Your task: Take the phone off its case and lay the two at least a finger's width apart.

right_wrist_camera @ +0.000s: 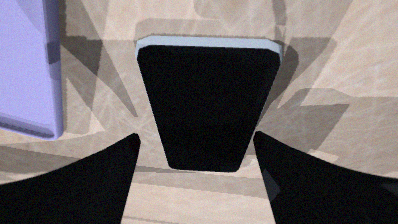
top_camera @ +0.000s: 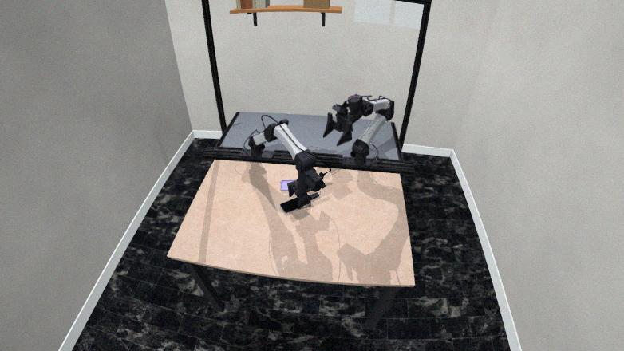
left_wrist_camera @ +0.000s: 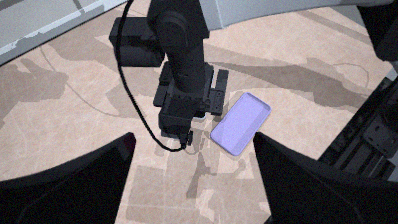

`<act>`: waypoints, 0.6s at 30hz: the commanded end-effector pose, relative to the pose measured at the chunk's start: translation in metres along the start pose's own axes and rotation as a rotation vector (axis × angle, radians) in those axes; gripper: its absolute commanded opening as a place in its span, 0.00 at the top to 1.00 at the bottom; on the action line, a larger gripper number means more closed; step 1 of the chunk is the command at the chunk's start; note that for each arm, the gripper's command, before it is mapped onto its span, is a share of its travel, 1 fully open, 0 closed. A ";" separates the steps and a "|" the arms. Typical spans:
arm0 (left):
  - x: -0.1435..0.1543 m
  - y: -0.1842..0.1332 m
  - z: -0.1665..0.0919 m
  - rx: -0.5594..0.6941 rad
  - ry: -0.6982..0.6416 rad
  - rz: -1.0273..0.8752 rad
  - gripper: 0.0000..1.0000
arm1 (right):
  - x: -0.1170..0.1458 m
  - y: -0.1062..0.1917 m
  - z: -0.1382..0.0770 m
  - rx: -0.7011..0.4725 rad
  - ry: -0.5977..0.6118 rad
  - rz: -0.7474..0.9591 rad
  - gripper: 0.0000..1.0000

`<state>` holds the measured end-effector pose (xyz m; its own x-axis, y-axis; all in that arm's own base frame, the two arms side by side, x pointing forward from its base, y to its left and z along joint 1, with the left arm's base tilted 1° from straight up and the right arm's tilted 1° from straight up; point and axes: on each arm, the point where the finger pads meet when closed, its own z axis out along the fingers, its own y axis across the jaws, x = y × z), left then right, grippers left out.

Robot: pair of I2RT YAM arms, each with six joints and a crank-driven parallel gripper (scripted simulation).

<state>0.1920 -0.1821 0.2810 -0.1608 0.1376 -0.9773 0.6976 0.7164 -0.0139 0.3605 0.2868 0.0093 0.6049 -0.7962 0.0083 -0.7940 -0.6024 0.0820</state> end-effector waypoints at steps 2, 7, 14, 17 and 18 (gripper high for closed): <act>-0.018 0.000 -0.002 0.000 -0.049 -0.004 0.00 | 0.003 -0.006 -0.050 0.047 0.004 0.008 0.05; -0.018 0.000 -0.002 0.000 -0.049 -0.004 0.00 | 0.003 -0.007 -0.062 0.057 0.007 0.000 0.05; -0.018 0.000 -0.002 0.000 -0.049 -0.004 0.00 | 0.000 -0.009 -0.077 0.105 -0.023 0.030 0.05; -0.018 0.000 -0.002 0.000 -0.049 -0.004 0.00 | -0.001 -0.014 -0.084 0.153 -0.053 0.067 0.05; -0.018 0.000 -0.002 0.000 -0.049 -0.004 0.00 | -0.002 -0.015 -0.083 0.163 -0.064 0.086 0.05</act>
<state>0.1920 -0.1821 0.2810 -0.1608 0.1377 -0.9773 0.6977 0.7163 -0.0139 0.3691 0.2988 0.0685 0.5855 -0.8105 -0.0150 -0.8106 -0.5856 0.0049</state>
